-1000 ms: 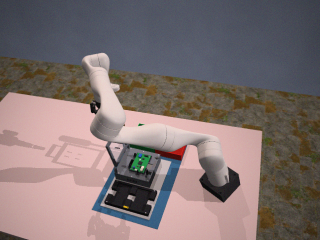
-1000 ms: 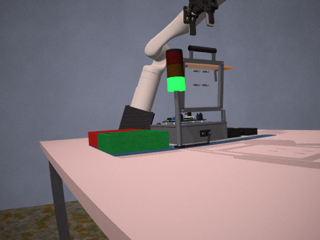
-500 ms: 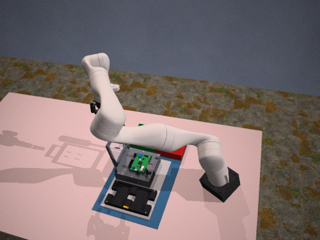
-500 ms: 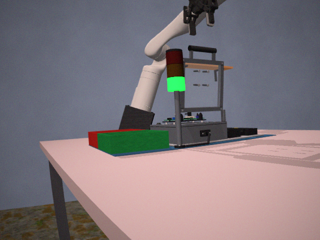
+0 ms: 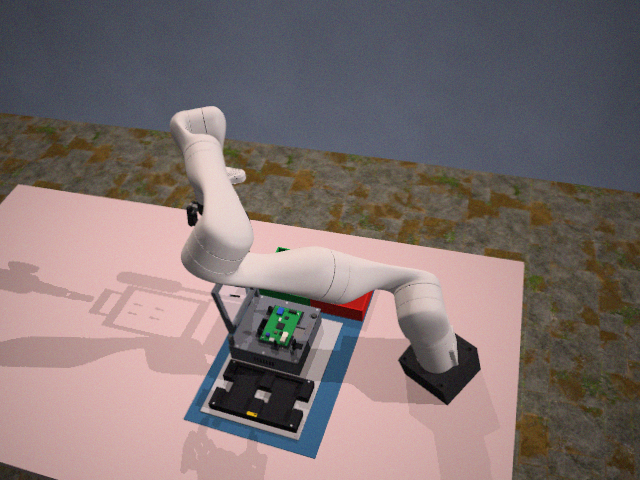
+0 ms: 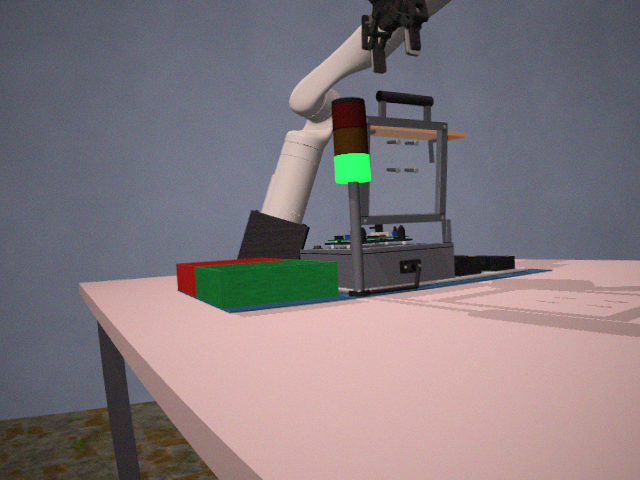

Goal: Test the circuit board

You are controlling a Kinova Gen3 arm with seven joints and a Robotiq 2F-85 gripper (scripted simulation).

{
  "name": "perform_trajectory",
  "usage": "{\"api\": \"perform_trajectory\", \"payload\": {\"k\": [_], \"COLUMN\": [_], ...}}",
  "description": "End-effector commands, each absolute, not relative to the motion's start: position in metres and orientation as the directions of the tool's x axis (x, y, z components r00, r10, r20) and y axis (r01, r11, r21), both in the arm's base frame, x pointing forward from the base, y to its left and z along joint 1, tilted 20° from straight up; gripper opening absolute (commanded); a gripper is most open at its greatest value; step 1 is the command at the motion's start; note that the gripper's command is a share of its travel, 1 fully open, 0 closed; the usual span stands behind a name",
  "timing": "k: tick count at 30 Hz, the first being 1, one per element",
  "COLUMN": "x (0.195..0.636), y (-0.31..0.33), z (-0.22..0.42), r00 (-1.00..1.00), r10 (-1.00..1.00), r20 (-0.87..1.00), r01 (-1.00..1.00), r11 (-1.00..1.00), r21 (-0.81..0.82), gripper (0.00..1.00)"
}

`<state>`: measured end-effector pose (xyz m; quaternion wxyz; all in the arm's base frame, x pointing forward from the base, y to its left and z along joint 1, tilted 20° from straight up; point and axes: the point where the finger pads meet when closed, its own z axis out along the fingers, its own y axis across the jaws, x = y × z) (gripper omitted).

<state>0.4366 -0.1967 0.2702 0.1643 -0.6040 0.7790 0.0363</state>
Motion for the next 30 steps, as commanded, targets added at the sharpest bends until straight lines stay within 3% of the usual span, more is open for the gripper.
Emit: {"api": "perform_trajectory", "payload": {"k": [1, 19, 30], "x": [0.423, 0.337, 0.323], "y": [-0.193, -0.167, -0.165], "z": [0.27, 0.256, 0.254], "r00": [-0.211, -0.204, -0.209], "r10": [-0.931, -0.932, -0.931], "r20": [-0.299, -0.299, -0.299], "r01": [-0.954, -0.956, -0.954], "r11": [0.263, 0.256, 0.261], "r21": [-0.147, -0.146, -0.146], "gripper": [1.0, 1.0, 1.0]}}
